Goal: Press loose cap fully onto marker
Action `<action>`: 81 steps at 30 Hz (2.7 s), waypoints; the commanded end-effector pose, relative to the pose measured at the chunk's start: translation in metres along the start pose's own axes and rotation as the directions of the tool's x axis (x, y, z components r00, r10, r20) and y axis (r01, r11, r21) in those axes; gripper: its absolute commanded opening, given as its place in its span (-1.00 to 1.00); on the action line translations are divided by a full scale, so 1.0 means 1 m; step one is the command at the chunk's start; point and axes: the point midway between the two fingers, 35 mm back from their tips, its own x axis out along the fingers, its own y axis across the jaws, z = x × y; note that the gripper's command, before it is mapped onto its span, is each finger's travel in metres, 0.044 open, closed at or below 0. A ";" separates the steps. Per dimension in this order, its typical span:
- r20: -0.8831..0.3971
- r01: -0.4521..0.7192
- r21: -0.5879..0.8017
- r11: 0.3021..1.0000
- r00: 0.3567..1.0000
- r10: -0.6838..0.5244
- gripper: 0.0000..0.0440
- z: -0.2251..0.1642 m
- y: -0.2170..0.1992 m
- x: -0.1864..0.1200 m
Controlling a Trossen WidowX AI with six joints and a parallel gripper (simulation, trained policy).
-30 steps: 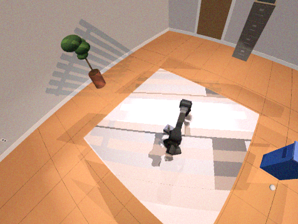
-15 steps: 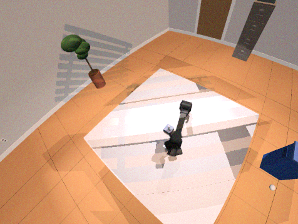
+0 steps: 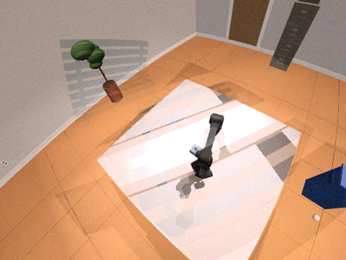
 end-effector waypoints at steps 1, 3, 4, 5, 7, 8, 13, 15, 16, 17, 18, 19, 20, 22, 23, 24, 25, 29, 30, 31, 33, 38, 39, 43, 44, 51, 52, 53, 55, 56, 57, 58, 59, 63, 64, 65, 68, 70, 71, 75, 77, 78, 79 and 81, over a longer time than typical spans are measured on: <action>0.022 -0.016 -0.005 1.000 1.000 0.016 -0.72 0.003 -0.005 -0.016; 0.027 -0.023 -0.004 1.000 0.999 0.024 -0.73 0.003 -0.009 -0.025; 0.028 -0.026 -0.003 1.000 0.999 0.026 -0.73 0.004 -0.011 -0.028; 0.029 -0.028 -0.001 1.000 0.999 0.028 -0.73 0.004 -0.014 -0.032; 0.028 -0.031 0.004 1.000 0.999 0.031 -0.73 0.005 -0.020 -0.038; 0.026 -0.032 0.007 0.999 0.999 0.032 -0.74 0.006 -0.024 -0.041; 0.012 -0.036 0.025 0.999 0.999 0.036 -0.76 0.009 -0.045 -0.055; 0.006 -0.037 0.032 0.999 0.999 0.037 -0.77 0.010 -0.054 -0.060; 0.002 -0.037 0.036 0.999 0.999 0.037 -0.78 0.010 -0.058 -0.062; -0.001 -0.037 0.040 0.999 0.999 0.037 -0.79 0.010 -0.062 -0.064; -0.004 -0.036 0.045 0.998 0.999 0.036 -0.80 0.010 -0.067 -0.065; -0.007 -0.035 0.050 0.998 0.999 0.035 -0.80 0.011 -0.072 -0.067; -0.011 -0.034 0.056 0.998 0.999 0.034 -0.81 0.011 -0.076 -0.068; -0.017 -0.031 0.068 0.997 0.999 0.032 -0.83 0.012 -0.086 -0.071; -0.021 -0.030 0.074 0.997 0.999 0.031 -0.84 0.013 -0.091 -0.072; -0.024 -0.028 0.080 0.996 0.999 0.030 -0.85 0.013 -0.096 -0.073; -0.027 -0.027 0.087 0.996 0.999 0.030 -0.86 0.014 -0.100 -0.073; -0.026 -0.035 0.114 0.993 0.999 0.038 -0.90 0.018 -0.117 -0.076; -0.025 -0.037 0.121 0.992 0.999 0.040 -0.91 0.018 -0.121 -0.077; -0.024 -0.039 0.129 0.991 0.999 0.042 -0.92 0.019 -0.125 -0.077; -0.024 -0.042 0.142 0.989 0.999 0.046 -0.94 0.020 -0.132 -0.078; -0.030 -0.045 0.165 0.985 0.998 0.051 -0.99 0.018 -0.143 -0.077; -0.033 -0.045 0.167 0.985 0.998 0.051 -1.00 0.017 -0.145 -0.076; -0.043 -0.043 0.172 0.984 0.998 0.051 -1.00 0.012 -0.149 -0.074; -0.046 -0.042 0.172 0.984 0.998 0.050 -1.00 0.011 -0.149 -0.073; -0.054 -0.040 0.174 0.984 0.997 0.050 -1.00 0.004 -0.152 -0.069; -0.056 -0.039 0.174 0.984 0.997 0.049 -1.00 0.004 -0.152 -0.068; -0.058 -0.038 0.174 0.984 0.997 0.048 -1.00 0.004 -0.153 -0.066; -0.062 -0.035 0.175 0.984 0.997 0.046 -1.00 0.003 -0.153 -0.063; -0.064 -0.033 0.175 0.984 0.997 0.045 -1.00 0.003 -0.153 -0.061; -0.066 -0.032 0.176 0.984 0.997 0.044 -1.00 0.003 -0.153 -0.060; -0.067 -0.031 0.176 0.984 0.997 0.044 -1.00 0.002 -0.153 -0.058; -0.069 -0.030 0.177 0.984 0.997 0.043 -1.00 0.002 -0.153 -0.056; -0.073 -0.026 0.178 0.984 0.996 0.040 -1.00 0.002 -0.154 -0.049; -0.075 -0.025 0.179 0.984 0.996 0.039 -1.00 0.002 -0.154 -0.047; -0.076 -0.024 0.179 0.984 0.996 0.039 -1.00 0.002 -0.154 -0.046; -0.088 -0.021 0.172 0.985 0.995 0.037 -1.00 0.001 -0.154 -0.038; -0.094 -0.020 0.168 0.986 0.995 0.036 -1.00 0.001 -0.154 -0.033; -0.098 -0.019 0.166 0.986 0.995 0.036 -1.00 0.000 -0.154 -0.031; -0.109 -0.018 0.156 0.988 0.993 0.036 -1.00 0.000 -0.153 -0.020; -0.113 -0.018 0.149 0.989 0.993 0.035 -1.00 0.000 -0.153 -0.015; -0.114 -0.018 0.146 0.989 0.993 0.035 -1.00 0.000 -0.153 -0.012; -0.116 -0.018 0.142 0.990 0.993 0.034 -1.00 0.000 -0.153 -0.009; -0.118 -0.017 0.135 0.991 0.992 0.033 -1.00 0.000 -0.153 -0.004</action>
